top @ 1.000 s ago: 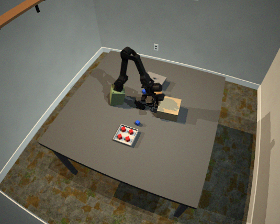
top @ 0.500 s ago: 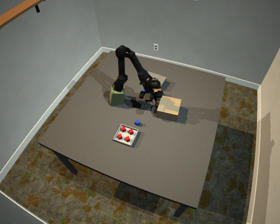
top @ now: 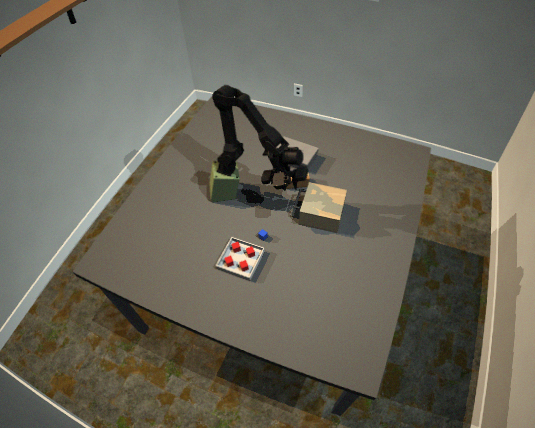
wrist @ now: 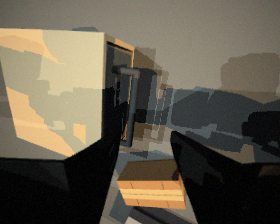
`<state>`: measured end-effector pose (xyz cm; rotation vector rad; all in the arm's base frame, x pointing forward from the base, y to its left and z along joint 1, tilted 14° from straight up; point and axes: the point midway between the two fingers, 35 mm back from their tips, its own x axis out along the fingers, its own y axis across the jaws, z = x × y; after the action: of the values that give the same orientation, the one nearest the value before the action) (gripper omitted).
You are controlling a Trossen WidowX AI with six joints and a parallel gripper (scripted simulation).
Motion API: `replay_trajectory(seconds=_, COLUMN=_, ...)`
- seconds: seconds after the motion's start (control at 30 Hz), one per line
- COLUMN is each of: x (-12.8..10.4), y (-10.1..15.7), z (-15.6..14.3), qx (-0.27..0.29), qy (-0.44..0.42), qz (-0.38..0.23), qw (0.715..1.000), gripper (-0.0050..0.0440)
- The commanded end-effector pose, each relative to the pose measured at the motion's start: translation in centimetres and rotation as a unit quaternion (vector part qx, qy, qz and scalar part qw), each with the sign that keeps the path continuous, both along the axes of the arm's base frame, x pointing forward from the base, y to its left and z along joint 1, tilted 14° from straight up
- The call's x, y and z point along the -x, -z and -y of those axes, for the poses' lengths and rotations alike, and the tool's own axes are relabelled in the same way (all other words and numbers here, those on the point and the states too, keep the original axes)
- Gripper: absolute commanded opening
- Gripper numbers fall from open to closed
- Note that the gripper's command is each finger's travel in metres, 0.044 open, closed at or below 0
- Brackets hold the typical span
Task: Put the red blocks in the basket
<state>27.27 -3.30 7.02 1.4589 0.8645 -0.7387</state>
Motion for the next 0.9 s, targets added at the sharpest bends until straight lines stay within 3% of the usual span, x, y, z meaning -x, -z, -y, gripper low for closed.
replay_trajectory(seconds=0.0, x=1.2, y=-0.6, z=0.2, qx=0.044, qy=-0.08, qz=-0.008, qw=0.996, gripper=0.044)
replay_trajectory(seconds=0.17, x=2.3, y=-1.1, z=0.3, qx=0.119, qy=-0.223, qz=-0.033, qw=0.967, gripper=0.044)
replay_trajectory(seconds=0.33, x=4.7, y=-2.3, z=0.4, qx=0.177, qy=-0.368, qz=-0.05, qw=0.911, gripper=0.044)
replay_trajectory(seconds=0.4, x=4.7, y=-2.3, z=0.4, qx=0.177, qy=-0.368, qz=-0.05, qw=0.911, gripper=0.044)
replay_trajectory(seconds=0.7, x=7.4, y=-3.6, z=0.3, qx=0.242, qy=-0.607, qz=-0.059, qw=0.755, gripper=0.044)
replay_trajectory(seconds=0.87, x=7.4, y=-3.6, z=0.3, qx=0.242, qy=-0.607, qz=-0.059, qw=0.755, gripper=0.044)
